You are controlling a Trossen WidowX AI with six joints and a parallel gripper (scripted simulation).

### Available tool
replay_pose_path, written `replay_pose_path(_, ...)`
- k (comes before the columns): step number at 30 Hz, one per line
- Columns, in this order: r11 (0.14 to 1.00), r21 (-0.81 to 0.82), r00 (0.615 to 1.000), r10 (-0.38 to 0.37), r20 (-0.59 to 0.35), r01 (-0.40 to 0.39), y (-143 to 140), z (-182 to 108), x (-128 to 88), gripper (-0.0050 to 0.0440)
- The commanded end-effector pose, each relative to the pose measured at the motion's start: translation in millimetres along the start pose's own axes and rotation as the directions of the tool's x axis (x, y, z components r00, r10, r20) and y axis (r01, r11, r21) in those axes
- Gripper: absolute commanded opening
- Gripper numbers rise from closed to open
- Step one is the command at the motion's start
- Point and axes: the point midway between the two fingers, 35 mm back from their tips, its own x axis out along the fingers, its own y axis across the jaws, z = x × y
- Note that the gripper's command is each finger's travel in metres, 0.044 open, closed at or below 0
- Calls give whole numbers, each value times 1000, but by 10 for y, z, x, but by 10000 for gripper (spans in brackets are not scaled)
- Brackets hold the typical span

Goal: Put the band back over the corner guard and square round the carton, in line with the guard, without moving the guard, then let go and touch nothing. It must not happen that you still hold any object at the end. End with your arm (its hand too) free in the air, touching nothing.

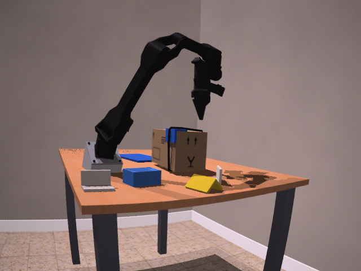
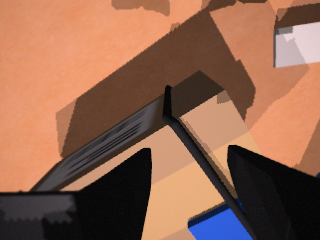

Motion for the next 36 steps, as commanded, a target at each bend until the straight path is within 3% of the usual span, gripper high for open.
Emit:
replay_pose_path(1,1000,0,1000,1,1,-1,0,0,-3,288)
replay_pose_path(4,1000,0,1000,1,1,-1,0,0,-3,360)
replay_pose_path(6,1000,0,1000,1,1,-1,0,0,-3,360)
replay_pose_path(10,1000,0,1000,1,1,-1,0,0,-3,440)
replay_pose_path(12,1000,-1,1000,22,16,-22,-16,-36,-87,440)
replay_pose_path(17,986,-15,981,167,103,-166,-169,-295,-579,440)
replay_pose_path(27,986,-19,979,170,110,-168,-166,-291,-583,440)
replay_pose_path(32,981,-153,955,158,251,-122,-373,-660,-593,440)
replay_pose_path(36,961,-265,905,178,387,-76,-571,-932,-526,440)
